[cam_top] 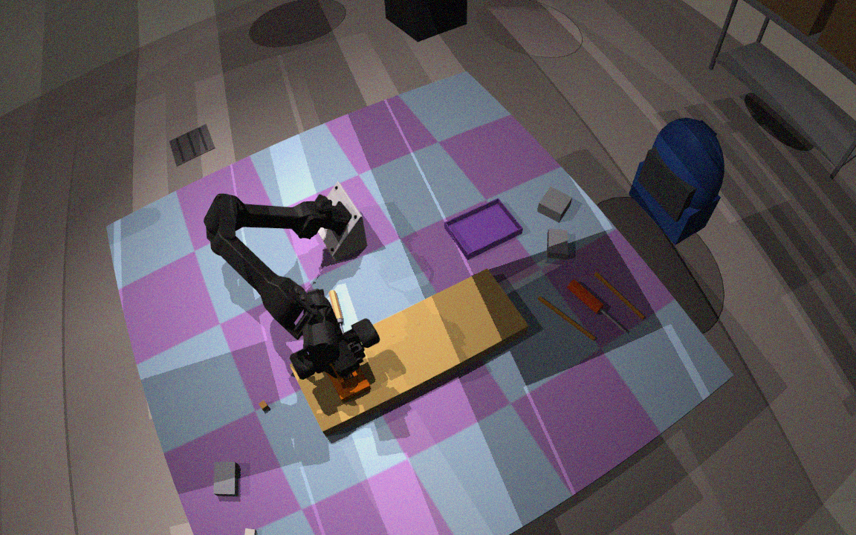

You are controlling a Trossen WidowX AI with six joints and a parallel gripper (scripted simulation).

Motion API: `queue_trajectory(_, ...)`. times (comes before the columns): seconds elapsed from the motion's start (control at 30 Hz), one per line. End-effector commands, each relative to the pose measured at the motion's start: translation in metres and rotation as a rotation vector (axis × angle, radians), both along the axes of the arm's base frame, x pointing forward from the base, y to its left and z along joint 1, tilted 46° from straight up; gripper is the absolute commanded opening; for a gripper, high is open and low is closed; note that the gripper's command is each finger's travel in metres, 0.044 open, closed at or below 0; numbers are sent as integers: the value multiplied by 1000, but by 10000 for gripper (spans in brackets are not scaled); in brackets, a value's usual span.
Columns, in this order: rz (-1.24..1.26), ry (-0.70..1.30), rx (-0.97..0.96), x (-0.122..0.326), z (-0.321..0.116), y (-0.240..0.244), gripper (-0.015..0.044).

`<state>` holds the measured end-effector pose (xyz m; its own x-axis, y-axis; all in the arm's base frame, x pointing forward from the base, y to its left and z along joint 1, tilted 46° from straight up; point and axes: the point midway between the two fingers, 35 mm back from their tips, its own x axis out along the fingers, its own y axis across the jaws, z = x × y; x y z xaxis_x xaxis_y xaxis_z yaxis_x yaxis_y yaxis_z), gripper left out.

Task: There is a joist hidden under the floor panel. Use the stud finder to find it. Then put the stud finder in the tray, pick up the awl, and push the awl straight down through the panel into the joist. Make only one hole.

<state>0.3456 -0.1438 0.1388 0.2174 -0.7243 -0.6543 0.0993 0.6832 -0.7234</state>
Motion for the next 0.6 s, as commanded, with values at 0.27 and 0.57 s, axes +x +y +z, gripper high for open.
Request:
queue_trajectory(0.27,-6,-5,-3,-3,20,-19,0)
queue_trajectory(0.57,-6,-6,-4,-5,33,-30,0)
